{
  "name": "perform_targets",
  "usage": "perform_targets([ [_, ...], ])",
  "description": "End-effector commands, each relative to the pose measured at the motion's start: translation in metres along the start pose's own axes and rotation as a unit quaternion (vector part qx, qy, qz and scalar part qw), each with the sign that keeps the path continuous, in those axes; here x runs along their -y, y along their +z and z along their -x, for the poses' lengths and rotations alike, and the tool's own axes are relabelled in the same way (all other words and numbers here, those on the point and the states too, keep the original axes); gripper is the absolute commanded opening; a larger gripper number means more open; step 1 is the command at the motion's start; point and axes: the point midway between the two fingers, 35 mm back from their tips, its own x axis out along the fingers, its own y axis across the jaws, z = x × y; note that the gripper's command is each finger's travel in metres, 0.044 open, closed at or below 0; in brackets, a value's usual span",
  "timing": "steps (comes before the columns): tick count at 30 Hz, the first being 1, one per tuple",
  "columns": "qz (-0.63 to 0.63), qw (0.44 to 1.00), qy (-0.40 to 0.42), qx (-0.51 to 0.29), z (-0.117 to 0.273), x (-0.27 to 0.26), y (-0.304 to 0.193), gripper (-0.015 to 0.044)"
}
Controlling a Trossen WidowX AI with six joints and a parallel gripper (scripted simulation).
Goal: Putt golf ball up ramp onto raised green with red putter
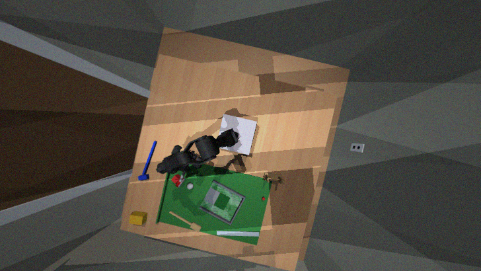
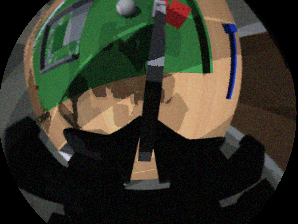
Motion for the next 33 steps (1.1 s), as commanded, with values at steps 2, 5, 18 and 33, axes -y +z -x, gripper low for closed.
perform_targets([
  [2,0.000,1.000,0.000,0.000,0.000,0.000,0.000,0.0000],
  [5,0.000,1.000,0.000,0.000,0.000,-0.008,0.002,0.0000],
  [18,0.000,1.000,0.003,0.004,0.002,-0.111,0.001,0.0000],
  [33,0.003,1.000,0.005,0.003,0.051,-0.111,0.001,0.0000],
])
